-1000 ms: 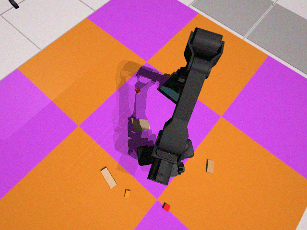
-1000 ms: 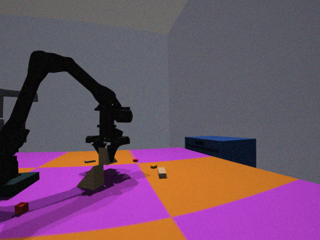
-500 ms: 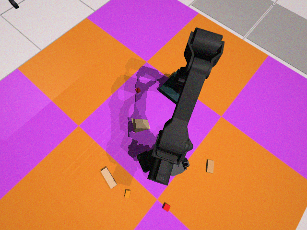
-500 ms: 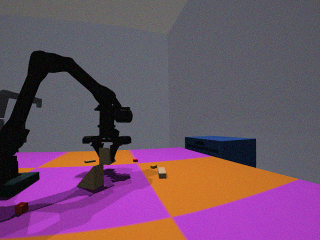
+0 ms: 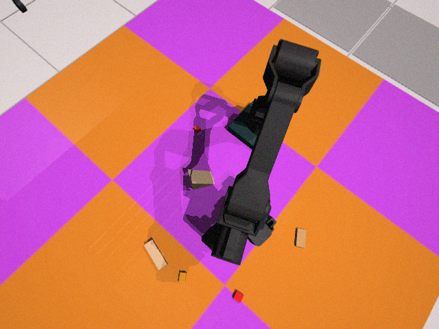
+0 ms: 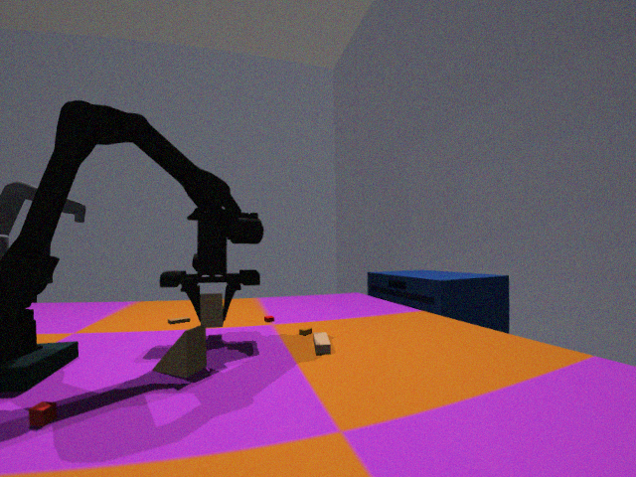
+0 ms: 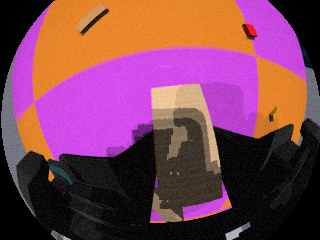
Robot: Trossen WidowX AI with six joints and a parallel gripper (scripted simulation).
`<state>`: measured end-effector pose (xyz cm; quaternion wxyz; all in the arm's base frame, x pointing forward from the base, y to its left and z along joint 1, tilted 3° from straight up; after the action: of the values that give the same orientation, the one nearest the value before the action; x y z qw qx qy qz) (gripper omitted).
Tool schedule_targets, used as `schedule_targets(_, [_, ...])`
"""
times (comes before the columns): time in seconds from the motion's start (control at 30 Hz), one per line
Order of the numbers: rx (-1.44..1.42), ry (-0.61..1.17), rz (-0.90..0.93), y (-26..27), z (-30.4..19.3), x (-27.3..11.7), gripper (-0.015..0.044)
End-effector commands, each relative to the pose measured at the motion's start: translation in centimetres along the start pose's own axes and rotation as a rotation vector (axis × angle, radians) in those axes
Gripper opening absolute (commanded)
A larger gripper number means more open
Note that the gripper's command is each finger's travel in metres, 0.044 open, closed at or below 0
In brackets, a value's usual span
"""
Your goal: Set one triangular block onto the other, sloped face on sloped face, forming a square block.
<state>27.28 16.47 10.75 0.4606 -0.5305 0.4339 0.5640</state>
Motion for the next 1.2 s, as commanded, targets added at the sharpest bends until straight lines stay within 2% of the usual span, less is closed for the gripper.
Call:
schedule_targets(0.0, [-0.111, -0.002, 0.004, 0.1, 0.0, 0.0, 0.0000])
schedule_targets(0.4, [-0.419, -0.002, 0.006, 0.2, 0.0, 0.0, 0.0000])
schedule_targets(1.17, [-0.387, 0.000, 0.002, 0.1, 0.0, 2.7, 0.0000])
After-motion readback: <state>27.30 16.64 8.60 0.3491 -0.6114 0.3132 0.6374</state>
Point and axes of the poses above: the point midway between the two fingers, 35 mm back from their tips, its own x axis out along the fingers, its own y axis across the jaws, z = x × y, the point moved 6 cm from there along -x, back along the fingers, and after that the axes turned 5 degrees about -x, right-handed, at the moved point
